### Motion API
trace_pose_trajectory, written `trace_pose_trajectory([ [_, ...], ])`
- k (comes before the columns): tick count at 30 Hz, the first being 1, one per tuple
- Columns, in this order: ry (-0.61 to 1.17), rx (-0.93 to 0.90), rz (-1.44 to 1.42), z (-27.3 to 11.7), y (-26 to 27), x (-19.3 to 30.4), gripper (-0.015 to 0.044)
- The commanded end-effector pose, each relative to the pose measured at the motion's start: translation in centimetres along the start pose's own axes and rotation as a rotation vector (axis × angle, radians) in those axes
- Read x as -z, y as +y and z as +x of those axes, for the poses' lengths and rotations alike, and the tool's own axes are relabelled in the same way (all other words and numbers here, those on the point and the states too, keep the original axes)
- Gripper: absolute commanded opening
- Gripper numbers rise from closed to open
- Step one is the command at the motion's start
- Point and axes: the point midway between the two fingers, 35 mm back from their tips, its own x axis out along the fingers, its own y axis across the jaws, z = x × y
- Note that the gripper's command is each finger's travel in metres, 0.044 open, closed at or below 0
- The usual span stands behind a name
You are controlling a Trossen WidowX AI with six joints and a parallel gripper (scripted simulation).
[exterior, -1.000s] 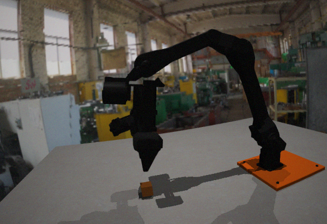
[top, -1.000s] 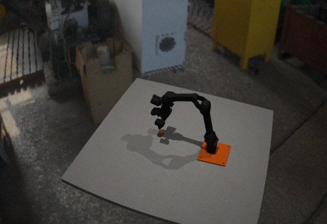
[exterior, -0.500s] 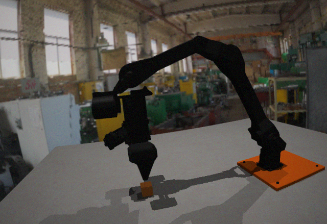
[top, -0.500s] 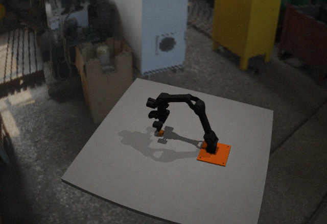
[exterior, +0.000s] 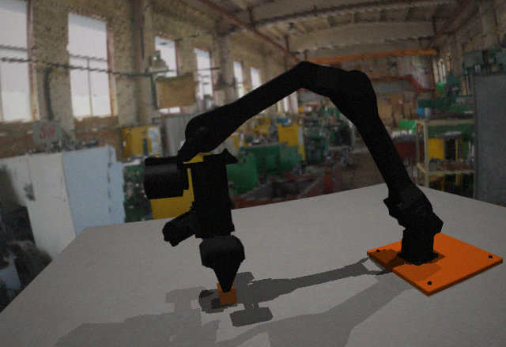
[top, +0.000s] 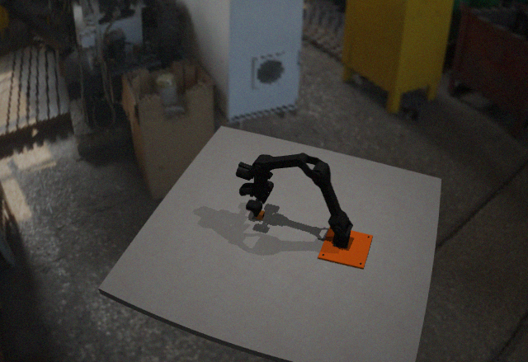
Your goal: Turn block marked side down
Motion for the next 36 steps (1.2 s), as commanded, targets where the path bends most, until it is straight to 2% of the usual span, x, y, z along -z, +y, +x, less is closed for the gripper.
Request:
trace_pose_trajectory([
  [1,0.008,0.003,0.005,0.9,0.0,0.2,0.0440],
  [16,0.008,0.003,0.005,3.1,0.0,0.3,0.0440],
  [28,0.008,0.003,0.005,3.1,0.0,0.3,0.0125],
  [36,0.008,0.003,0.005,3.1,0.0,0.3,0.0072],
])
